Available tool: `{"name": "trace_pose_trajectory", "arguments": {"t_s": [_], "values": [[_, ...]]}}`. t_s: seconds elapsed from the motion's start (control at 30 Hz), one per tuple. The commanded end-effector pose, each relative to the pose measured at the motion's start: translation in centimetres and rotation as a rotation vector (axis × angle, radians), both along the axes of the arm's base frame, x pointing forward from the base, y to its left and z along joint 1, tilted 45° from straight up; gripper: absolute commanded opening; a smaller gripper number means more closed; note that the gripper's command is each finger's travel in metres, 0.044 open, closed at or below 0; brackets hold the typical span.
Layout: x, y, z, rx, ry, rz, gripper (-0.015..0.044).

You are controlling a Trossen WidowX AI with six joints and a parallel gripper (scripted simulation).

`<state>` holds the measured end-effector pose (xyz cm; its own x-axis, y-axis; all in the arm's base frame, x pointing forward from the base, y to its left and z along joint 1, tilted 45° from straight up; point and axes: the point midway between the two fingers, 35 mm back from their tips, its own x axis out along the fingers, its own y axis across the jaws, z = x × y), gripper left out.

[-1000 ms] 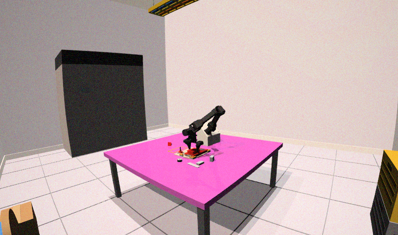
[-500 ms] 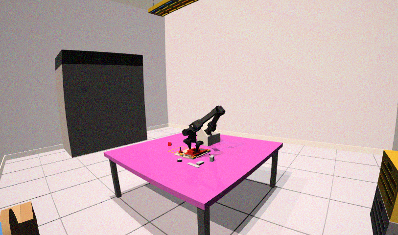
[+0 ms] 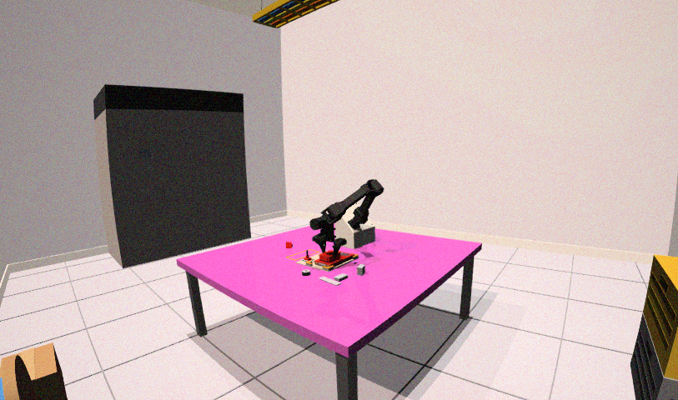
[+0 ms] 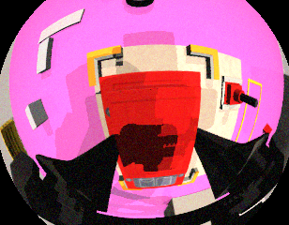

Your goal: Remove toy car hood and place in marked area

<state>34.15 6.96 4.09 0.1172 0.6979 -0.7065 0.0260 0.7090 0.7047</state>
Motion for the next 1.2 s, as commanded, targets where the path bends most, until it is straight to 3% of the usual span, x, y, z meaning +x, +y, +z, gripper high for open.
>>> {"name": "trace_pose_trajectory", "arguments": {"t_s": [0.0, 0.83, 1.17], "values": [[0.2, -0.3, 0.5, -0.001, -0.011, -0.001, 0.0], [0.0, -1.5, 1.6, -0.002, -0.011, -0.002, 0.0], [-0.5, -4.5, 4.6, -0.004, -0.01, -0.002, 0.0]]}}
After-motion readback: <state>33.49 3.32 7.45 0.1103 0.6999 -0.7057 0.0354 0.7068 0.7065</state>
